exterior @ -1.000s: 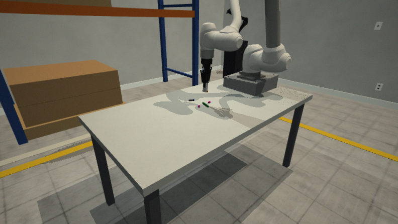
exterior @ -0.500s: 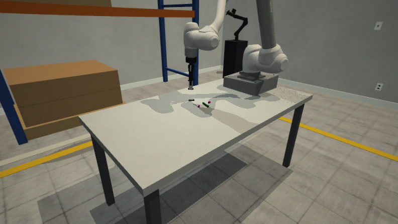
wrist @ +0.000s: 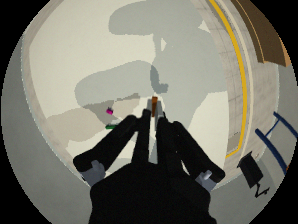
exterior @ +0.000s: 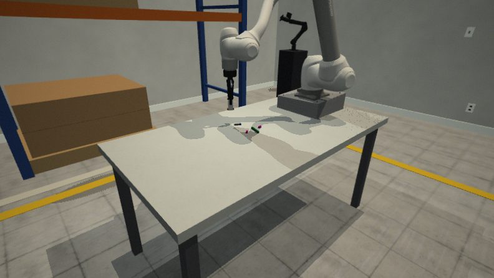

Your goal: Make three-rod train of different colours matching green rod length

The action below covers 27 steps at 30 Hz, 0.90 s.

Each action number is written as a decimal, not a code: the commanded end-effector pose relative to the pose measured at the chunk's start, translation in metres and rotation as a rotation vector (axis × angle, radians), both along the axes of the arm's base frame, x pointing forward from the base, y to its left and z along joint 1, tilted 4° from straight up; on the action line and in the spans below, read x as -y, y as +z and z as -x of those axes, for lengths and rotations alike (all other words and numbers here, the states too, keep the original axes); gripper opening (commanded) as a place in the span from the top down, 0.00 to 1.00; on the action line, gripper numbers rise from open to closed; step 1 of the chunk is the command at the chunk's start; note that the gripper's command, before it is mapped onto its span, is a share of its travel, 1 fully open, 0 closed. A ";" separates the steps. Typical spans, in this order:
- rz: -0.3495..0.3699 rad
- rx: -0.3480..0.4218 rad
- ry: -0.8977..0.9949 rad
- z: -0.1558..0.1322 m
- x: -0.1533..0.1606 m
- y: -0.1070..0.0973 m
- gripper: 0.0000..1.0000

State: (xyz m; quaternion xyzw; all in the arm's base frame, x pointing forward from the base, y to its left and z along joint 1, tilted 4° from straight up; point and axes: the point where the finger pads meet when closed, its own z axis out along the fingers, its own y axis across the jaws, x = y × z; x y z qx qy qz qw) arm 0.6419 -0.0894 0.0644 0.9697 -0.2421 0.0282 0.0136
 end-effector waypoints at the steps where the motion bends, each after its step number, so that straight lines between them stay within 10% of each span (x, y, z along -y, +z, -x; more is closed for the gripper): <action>1: 0.000 0.000 0.000 0.000 0.000 0.000 0.97; 13: 0.000 0.000 0.000 0.000 0.000 -0.007 0.97; 27: 0.000 0.000 0.000 -0.003 0.003 -0.063 0.97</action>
